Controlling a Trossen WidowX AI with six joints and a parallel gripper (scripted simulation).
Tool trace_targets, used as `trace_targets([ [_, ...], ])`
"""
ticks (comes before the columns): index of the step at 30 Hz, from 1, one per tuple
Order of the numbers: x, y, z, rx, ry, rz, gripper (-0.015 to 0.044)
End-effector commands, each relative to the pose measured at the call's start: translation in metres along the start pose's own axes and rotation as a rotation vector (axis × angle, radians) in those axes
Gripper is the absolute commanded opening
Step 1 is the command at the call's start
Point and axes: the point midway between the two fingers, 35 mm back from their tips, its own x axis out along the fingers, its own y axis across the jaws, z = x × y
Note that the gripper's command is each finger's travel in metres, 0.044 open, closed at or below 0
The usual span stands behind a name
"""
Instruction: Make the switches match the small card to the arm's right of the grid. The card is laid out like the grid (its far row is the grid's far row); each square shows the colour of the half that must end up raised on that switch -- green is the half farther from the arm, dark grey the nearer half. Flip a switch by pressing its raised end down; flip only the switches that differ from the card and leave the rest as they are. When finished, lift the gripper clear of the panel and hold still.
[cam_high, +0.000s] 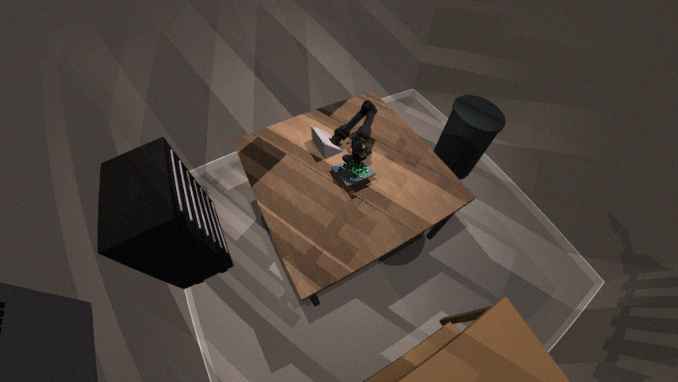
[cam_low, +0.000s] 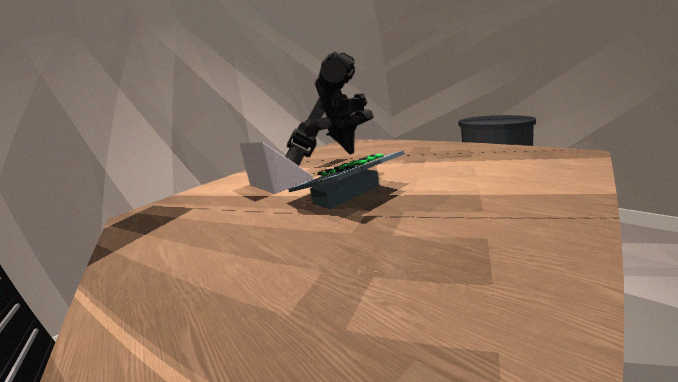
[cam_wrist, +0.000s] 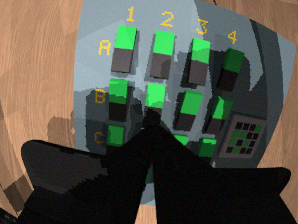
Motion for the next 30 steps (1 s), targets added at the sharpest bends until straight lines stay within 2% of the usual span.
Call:
trace_targets([
  [1,0.005,0.002,0.000,0.002,-0.005,0.004,0.0000],
  [9,0.016,0.002,0.000,0.001,-0.005,0.004,0.0000],
  [30,0.016,0.002,0.000,0.001,-0.005,0.004,0.0000],
])
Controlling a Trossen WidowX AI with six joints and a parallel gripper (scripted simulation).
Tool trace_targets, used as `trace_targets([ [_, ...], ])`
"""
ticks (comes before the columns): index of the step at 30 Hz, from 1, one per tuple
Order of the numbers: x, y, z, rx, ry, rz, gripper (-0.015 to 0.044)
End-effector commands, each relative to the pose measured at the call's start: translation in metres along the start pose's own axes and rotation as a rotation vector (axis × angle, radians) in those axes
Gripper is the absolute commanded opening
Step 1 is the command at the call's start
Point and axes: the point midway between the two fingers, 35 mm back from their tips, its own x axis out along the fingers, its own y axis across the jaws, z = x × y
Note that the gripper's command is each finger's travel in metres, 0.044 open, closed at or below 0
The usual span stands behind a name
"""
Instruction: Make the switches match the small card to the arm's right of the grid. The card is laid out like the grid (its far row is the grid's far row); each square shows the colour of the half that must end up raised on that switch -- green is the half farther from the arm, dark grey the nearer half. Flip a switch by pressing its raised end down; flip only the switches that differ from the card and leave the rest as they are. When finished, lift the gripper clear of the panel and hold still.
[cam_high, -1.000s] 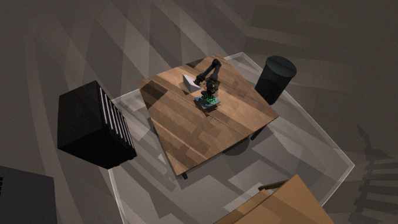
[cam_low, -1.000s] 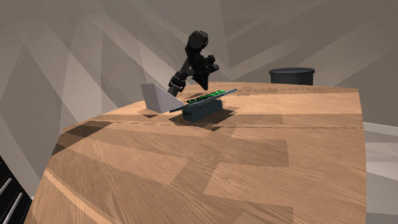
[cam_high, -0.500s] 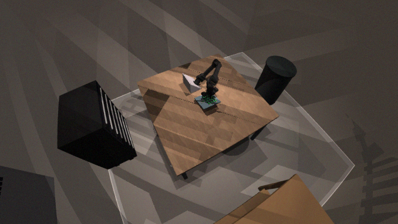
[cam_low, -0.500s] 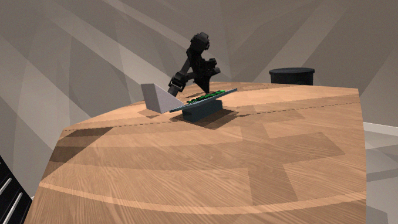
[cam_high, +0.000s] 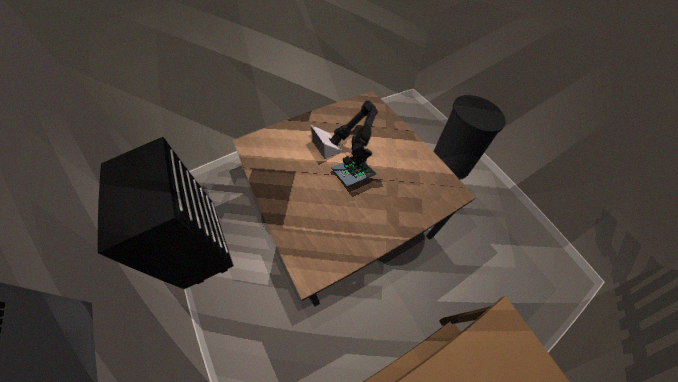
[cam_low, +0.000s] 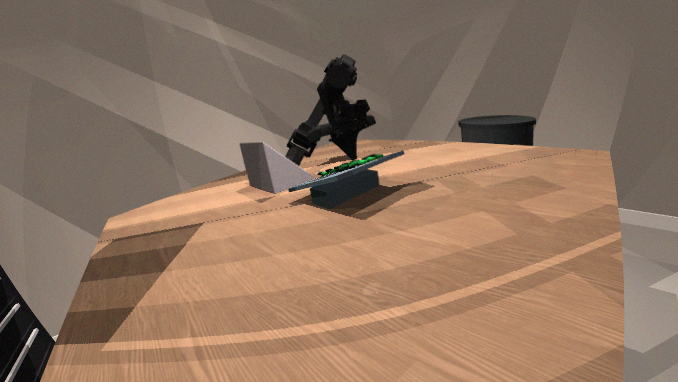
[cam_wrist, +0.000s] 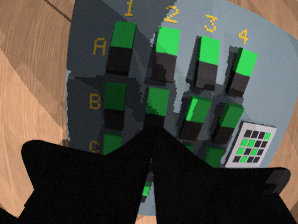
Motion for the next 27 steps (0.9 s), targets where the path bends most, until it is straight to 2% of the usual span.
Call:
trace_targets([
  [1,0.0005,0.0004,0.0004,0.005,-0.002,0.005,0.0000],
  [27,0.0040,0.0005,0.0003,0.005,-0.002,0.005,0.0000],
])
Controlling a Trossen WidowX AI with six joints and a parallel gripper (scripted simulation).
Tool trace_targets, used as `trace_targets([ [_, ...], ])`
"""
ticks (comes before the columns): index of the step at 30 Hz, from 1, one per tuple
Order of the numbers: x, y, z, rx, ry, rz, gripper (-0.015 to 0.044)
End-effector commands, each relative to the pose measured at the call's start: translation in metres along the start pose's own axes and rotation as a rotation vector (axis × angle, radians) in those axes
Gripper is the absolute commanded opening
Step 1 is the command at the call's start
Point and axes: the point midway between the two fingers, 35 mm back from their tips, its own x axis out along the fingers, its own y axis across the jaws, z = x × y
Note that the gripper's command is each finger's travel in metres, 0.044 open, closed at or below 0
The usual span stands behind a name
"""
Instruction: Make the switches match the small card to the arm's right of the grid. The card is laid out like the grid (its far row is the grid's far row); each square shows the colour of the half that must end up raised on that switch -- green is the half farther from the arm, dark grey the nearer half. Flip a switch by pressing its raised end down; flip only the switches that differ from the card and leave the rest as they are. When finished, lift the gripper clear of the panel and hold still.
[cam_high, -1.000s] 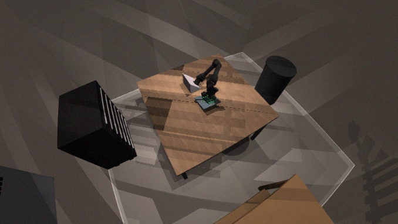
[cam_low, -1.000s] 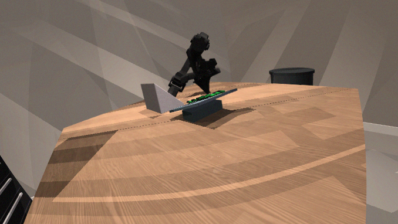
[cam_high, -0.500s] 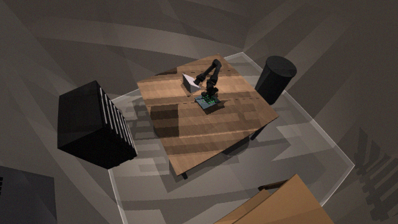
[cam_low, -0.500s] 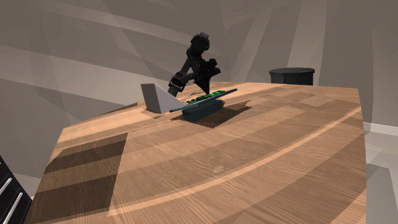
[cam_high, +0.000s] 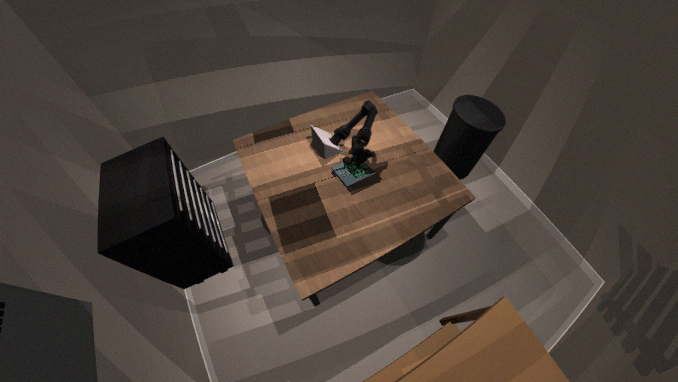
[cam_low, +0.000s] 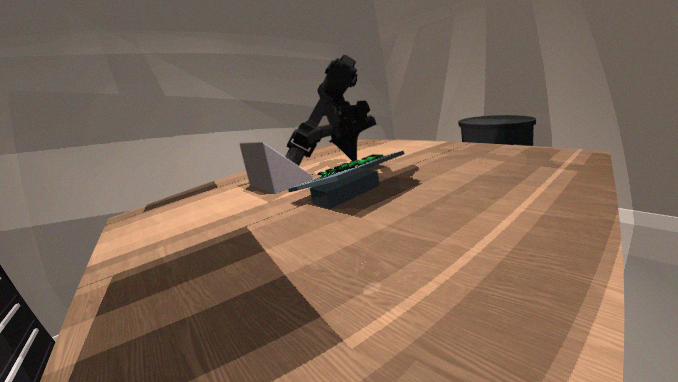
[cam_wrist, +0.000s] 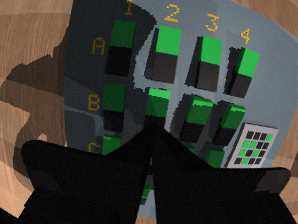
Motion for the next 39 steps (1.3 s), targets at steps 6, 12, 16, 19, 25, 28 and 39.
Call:
trace_targets([
  [6,0.002,0.000,0.000,0.004,-0.002,0.005,0.0000],
  [12,0.003,0.000,0.000,0.004,-0.002,0.005,0.0000],
  [16,0.003,0.000,0.000,0.004,-0.002,0.005,0.0000],
  [19,0.004,0.000,0.000,0.004,-0.002,0.005,0.0000],
  [25,-0.028,-0.002,0.003,0.003,0.013,-0.003,0.0000],
  [28,-0.059,-0.001,0.003,0.005,0.025,0.002,0.0000],
  [39,-0.061,-0.028,0.021,0.004,0.025,0.002,0.0000],
])
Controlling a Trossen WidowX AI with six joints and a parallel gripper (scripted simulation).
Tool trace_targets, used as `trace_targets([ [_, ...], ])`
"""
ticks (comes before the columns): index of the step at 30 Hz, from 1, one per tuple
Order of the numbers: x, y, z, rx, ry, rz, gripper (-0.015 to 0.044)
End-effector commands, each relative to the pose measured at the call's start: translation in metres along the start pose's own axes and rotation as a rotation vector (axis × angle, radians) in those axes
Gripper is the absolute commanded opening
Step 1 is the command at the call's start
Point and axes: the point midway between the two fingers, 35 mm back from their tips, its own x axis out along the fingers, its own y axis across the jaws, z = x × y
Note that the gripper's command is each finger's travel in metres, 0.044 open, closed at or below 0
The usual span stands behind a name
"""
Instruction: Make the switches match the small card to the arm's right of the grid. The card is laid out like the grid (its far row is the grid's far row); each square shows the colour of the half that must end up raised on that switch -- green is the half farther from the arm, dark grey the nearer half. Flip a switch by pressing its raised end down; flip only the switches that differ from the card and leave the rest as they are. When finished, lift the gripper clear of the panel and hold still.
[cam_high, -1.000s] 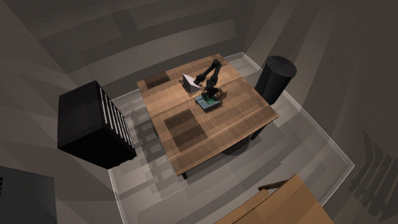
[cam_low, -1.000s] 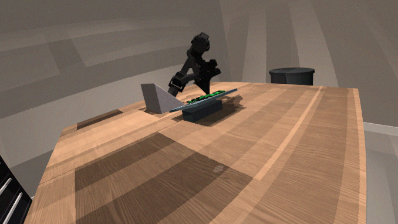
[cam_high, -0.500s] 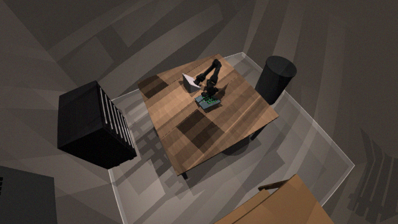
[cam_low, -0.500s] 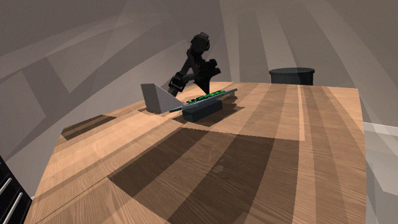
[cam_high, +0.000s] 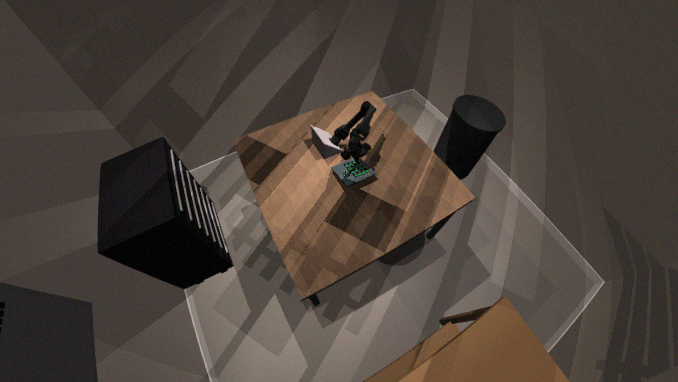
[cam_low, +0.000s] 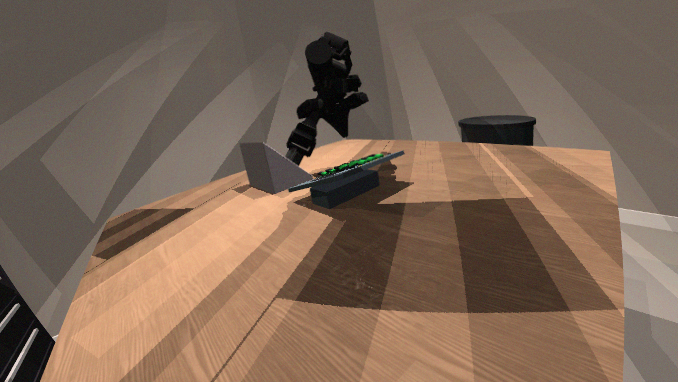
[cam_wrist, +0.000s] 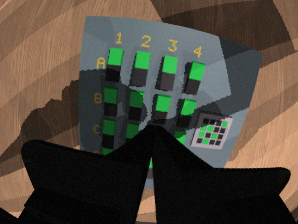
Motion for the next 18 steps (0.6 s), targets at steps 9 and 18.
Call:
trace_targets([
  [9,0.036,-0.010,0.003,0.006,0.038,0.004,0.0000],
  [18,0.046,-0.010,0.003,0.005,0.038,0.004,0.0000],
])
